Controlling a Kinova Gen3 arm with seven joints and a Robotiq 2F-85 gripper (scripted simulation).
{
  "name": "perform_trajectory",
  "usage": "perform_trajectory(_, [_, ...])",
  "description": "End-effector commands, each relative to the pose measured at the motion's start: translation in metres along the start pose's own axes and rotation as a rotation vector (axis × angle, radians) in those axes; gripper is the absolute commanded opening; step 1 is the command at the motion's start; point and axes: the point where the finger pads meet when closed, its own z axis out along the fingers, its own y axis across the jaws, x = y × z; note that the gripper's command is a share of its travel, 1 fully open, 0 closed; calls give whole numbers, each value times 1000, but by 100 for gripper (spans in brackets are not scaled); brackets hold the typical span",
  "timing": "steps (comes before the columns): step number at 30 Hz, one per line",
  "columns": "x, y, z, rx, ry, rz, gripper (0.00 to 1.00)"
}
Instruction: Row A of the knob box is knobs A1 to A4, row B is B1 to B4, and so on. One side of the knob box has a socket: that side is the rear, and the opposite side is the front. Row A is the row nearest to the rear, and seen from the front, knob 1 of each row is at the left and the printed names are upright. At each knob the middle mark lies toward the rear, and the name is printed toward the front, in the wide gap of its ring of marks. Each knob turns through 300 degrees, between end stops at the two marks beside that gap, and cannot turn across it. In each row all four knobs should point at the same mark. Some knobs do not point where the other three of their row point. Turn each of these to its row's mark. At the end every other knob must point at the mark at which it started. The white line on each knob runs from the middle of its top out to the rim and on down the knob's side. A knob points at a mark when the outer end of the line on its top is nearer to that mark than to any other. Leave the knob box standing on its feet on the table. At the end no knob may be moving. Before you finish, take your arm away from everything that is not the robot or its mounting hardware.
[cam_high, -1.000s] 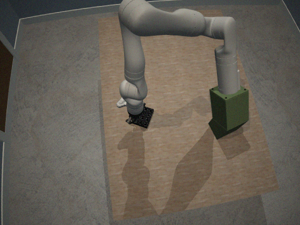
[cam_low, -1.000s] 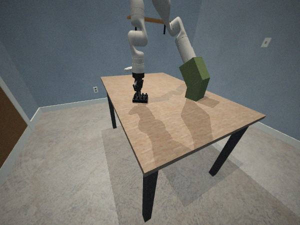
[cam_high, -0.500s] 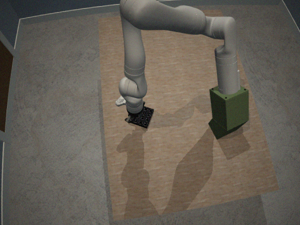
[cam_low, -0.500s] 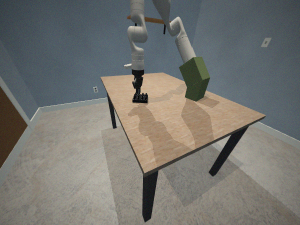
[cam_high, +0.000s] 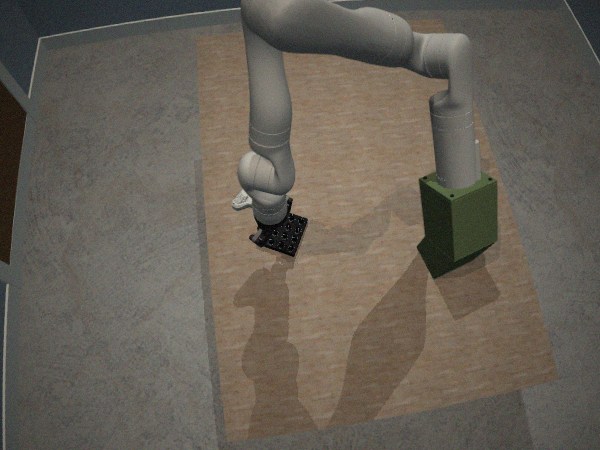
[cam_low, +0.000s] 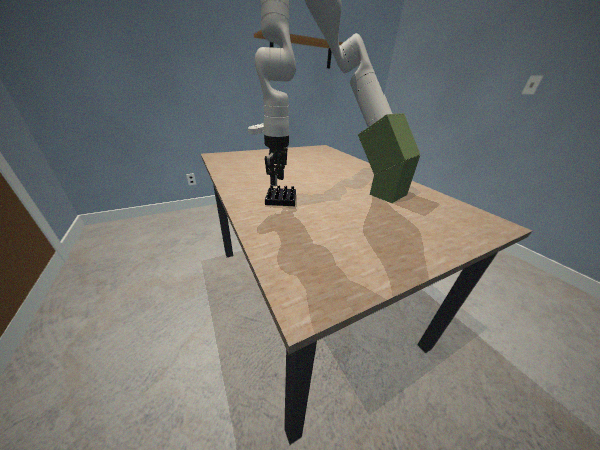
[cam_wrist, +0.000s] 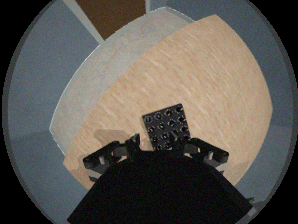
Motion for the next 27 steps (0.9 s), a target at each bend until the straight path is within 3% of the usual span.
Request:
perform_trajectory(1, [2,-5,-18,16,1,3,100])
perform_trajectory(4, [2,-5,-24,16,1,3,100])
perform_trajectory(11, [2,-4,-72,16,1,3,100])
perform_trajectory(16, [2,-4,-96,16,1,3,100])
perform_trajectory(27, [2,-4,-104,16,1,3,100])
